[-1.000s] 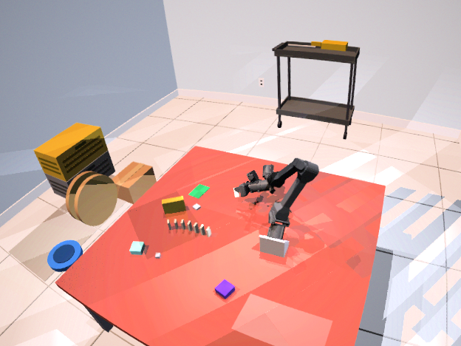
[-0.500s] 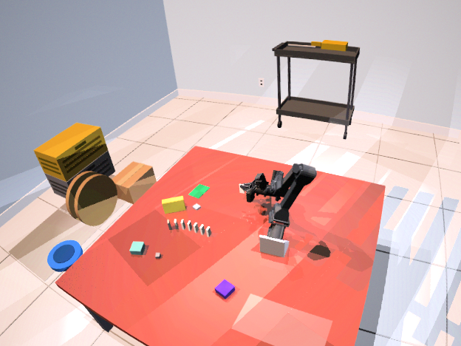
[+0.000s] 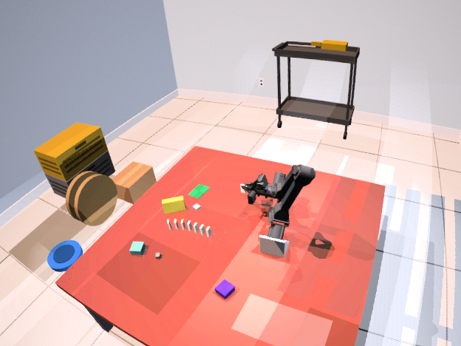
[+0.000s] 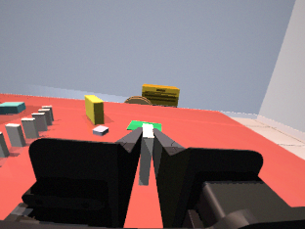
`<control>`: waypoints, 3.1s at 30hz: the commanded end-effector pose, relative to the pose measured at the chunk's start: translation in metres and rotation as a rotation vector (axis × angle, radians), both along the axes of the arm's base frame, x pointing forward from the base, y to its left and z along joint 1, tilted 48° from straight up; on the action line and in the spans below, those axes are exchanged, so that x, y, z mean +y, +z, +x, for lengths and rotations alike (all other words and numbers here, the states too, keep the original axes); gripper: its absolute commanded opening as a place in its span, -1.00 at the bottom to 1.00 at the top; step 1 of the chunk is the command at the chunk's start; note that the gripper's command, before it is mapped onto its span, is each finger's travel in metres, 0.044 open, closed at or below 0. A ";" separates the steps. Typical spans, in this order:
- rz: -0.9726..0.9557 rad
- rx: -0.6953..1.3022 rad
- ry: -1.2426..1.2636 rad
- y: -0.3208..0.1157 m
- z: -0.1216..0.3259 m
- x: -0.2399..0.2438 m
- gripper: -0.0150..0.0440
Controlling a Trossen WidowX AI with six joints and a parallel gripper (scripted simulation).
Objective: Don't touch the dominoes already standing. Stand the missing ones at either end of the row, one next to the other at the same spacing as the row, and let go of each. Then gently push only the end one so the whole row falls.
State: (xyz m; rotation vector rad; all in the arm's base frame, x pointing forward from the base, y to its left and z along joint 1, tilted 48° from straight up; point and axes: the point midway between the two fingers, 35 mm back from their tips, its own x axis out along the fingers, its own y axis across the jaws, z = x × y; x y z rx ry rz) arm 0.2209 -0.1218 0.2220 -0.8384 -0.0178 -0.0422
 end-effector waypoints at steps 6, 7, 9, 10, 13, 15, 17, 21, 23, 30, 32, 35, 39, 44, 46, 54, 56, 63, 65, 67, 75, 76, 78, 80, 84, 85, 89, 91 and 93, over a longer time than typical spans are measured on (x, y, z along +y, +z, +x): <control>-0.007 0.000 0.004 -0.001 0.000 0.001 -0.40; -0.007 0.000 0.004 -0.001 0.000 0.001 -0.40; -0.007 0.000 0.004 -0.002 0.000 -0.001 -0.40; -0.006 0.000 0.004 -0.003 0.001 -0.003 -0.40; -0.006 0.000 0.004 -0.005 0.002 -0.008 -0.40; -0.006 0.000 0.004 -0.007 0.003 -0.011 -0.40; -0.005 0.000 0.003 -0.009 0.004 -0.014 -0.40; -0.005 0.000 0.003 -0.014 0.005 -0.019 -0.40; -0.004 0.001 0.003 -0.016 0.005 -0.022 -0.40; -0.003 0.001 0.002 -0.024 0.007 -0.032 -0.40; -0.002 0.001 0.002 -0.027 0.007 -0.034 -0.40; -0.002 0.002 0.002 -0.031 0.007 -0.038 -0.40; -0.001 0.002 0.001 -0.037 0.007 -0.043 -0.40; 0.000 0.003 0.001 -0.044 0.007 -0.048 -0.40; 0.001 0.003 0.000 -0.047 0.007 -0.050 -0.40; 0.001 0.003 0.000 -0.049 0.006 -0.052 -0.40; 0.001 0.003 0.000 -0.049 0.006 -0.052 -0.40; 0.001 0.003 0.000 -0.049 0.006 -0.052 -0.04; 0.001 0.003 0.000 -0.049 0.006 -0.052 0.13; 0.001 0.003 0.000 -0.049 0.006 -0.052 0.31; 0.001 0.003 0.000 -0.048 0.006 -0.051 1.00; 0.001 0.003 0.000 -0.046 0.007 -0.050 1.00; 0.000 0.002 -0.001 -0.038 0.008 -0.043 1.00; -0.001 0.002 -0.002 -0.030 0.008 -0.035 1.00; -0.003 0.001 -0.003 -0.016 0.007 -0.019 1.00; -0.003 0.001 -0.003 -0.015 0.007 -0.016 1.00; 0.037 0.005 -0.011 -0.013 0.010 -0.018 1.00; 0.157 0.017 -0.033 -0.008 0.019 -0.024 1.00; 0.352 0.039 -0.074 0.000 0.035 -0.031 1.00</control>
